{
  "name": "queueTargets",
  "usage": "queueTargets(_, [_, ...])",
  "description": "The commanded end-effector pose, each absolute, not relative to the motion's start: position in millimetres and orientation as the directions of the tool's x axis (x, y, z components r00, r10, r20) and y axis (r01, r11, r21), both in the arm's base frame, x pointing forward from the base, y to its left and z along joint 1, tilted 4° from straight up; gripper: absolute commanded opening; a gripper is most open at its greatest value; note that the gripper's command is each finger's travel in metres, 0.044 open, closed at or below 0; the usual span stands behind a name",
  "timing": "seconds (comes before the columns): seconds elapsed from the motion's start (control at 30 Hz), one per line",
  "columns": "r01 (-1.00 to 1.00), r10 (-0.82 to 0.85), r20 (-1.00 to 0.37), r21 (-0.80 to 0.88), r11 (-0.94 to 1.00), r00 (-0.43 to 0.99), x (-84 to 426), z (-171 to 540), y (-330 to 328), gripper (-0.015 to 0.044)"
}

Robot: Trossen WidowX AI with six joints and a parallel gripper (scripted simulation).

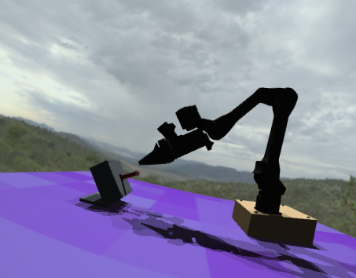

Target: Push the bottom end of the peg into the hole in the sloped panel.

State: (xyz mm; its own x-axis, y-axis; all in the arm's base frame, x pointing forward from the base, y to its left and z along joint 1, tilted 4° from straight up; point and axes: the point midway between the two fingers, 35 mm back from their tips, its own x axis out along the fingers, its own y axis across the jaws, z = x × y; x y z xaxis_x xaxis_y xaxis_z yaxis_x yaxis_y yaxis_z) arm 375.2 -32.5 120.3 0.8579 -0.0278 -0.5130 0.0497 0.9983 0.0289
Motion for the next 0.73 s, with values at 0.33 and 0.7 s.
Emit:
queueTargets(0.33, [0.044, -0.024, -0.515, 0.026, 0.999, 0.857, 363.0, 127.4, -31.9, 0.044])
queueTargets(0.7, [0.044, -0.025, -0.514, 0.025, 0.999, 0.857, 354.8, 133.7, -32.1, 0.044])
